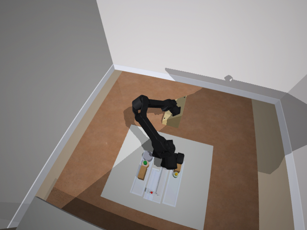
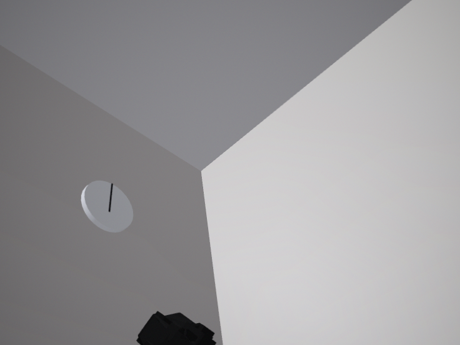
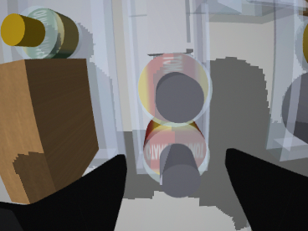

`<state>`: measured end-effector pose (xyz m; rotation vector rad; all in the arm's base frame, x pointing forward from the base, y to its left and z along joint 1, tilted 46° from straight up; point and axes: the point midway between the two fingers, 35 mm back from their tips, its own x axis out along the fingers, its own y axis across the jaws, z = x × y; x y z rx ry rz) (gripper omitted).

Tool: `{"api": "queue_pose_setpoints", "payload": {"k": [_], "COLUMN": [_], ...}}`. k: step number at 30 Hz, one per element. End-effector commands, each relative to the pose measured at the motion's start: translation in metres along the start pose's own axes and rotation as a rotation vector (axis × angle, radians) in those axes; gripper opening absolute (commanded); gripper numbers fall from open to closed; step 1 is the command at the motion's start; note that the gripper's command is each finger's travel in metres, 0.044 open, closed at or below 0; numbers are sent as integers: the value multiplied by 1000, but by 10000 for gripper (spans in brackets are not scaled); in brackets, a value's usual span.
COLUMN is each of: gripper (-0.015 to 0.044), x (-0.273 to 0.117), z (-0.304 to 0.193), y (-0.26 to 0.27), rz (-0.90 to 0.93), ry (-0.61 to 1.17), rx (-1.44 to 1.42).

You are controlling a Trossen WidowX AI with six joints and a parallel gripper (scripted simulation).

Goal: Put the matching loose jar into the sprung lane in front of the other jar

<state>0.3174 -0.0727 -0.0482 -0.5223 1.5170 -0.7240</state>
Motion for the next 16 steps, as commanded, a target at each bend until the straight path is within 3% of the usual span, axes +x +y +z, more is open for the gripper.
{"api": "queue_pose_setpoints", "payload": {"k": [1,16], "gripper": [282,282], "x": [-3,-4], "z": [-1,-45], "y": [0,2], "rz": [5,6], "ry": [5,7], "rx": [6,4]}}
